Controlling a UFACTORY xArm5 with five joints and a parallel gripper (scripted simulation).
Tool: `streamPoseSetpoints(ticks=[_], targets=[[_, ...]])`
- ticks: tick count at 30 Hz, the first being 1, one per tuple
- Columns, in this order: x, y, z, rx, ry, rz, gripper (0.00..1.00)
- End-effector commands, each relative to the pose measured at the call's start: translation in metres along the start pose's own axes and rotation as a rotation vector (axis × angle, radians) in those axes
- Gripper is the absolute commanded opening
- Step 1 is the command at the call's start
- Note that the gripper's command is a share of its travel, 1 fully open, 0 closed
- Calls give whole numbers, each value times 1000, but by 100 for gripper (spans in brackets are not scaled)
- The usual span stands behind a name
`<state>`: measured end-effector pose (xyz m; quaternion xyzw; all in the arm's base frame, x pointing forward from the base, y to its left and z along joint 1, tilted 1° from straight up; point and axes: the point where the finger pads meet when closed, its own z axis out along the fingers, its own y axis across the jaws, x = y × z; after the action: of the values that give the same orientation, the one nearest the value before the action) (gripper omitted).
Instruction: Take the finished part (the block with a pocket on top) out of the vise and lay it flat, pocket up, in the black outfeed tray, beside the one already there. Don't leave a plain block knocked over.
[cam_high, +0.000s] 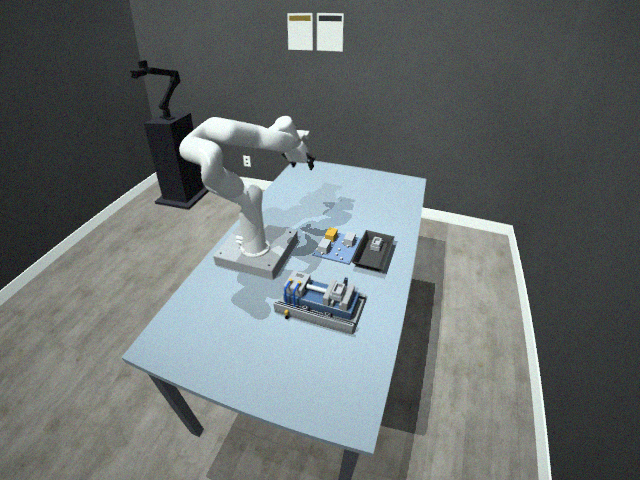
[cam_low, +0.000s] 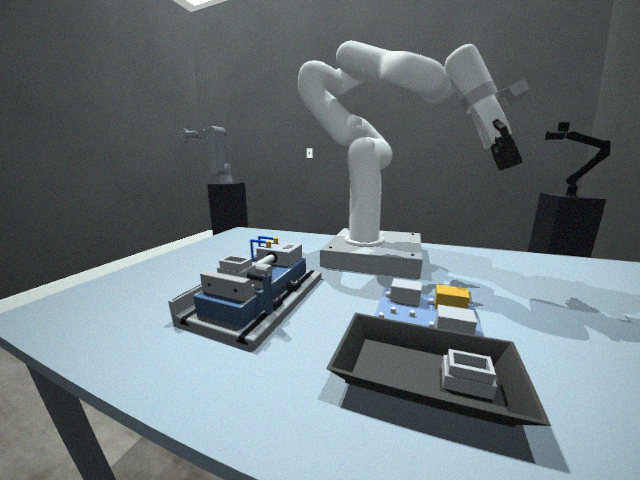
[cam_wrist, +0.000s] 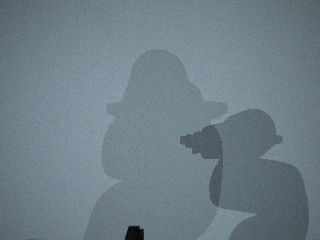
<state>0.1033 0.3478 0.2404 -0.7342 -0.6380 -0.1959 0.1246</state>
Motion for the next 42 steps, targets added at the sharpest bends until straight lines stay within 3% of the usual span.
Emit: streamPoseSetpoints(ticks=[1,3,8,10,11,17,24,27,28,37,38,41,42], targets=[[-2,38,2,-42,-29,173,100],[-8,70,4,-73,-50,301,100],[-20,112,5,-114,-75,474,100],[-20,112,5,-114,-75,474,100],[-29,135,5,-142,-90,590,100],[-53,183,2,-196,-114,810,100],[-90,236,-4,-263,-139,1085,100],[-91,239,-4,-272,-144,1125,100],[-114,264,-9,-301,-150,1243,100],[-165,309,-21,-380,-168,1581,100],[-182,317,-27,-392,-165,1620,100],[-194,328,-29,-417,-173,1738,100],[-213,336,-34,-429,-168,1777,100]])
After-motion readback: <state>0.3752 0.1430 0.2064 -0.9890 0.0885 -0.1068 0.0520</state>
